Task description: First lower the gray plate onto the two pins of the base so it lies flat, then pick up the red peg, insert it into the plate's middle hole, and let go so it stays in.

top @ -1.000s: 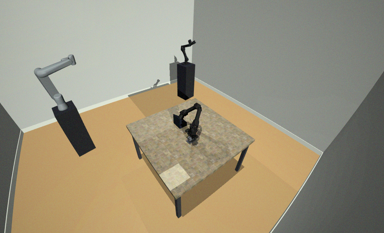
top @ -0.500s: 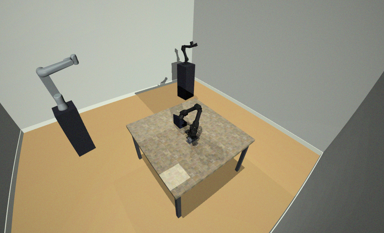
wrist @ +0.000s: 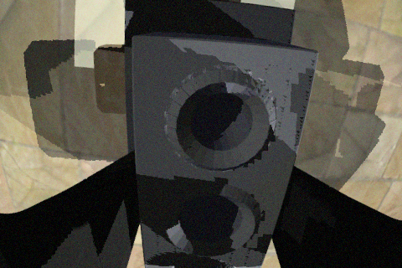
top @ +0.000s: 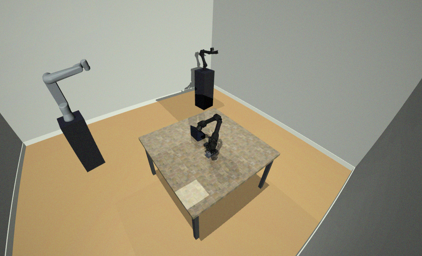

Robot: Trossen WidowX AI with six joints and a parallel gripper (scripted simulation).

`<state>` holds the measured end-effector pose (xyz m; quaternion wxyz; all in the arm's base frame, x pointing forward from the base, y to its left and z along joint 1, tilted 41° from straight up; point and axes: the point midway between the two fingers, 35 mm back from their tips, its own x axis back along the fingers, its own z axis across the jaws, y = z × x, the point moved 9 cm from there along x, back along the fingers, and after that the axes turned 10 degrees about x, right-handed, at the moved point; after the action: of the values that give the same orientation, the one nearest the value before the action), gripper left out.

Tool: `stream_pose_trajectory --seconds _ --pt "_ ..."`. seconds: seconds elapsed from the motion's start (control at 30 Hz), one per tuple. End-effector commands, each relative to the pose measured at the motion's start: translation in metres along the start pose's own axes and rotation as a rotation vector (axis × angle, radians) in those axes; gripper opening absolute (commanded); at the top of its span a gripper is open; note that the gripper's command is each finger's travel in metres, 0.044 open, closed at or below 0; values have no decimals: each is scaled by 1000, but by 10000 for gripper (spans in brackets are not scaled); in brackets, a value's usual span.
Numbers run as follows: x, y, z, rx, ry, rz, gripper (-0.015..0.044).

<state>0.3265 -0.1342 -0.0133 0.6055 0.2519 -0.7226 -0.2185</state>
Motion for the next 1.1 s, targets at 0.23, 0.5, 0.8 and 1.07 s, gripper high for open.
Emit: stream_pose_trajectory --seconds 0.23,0.5,0.8,1.07 --pt "0 0 0 1 0 0 440" --pt "76 -4 -4 -2 2 3 440" --pt "118 -4 -3 -4 3 -1 440" --pt "121 30 2 -405 18 8 440"
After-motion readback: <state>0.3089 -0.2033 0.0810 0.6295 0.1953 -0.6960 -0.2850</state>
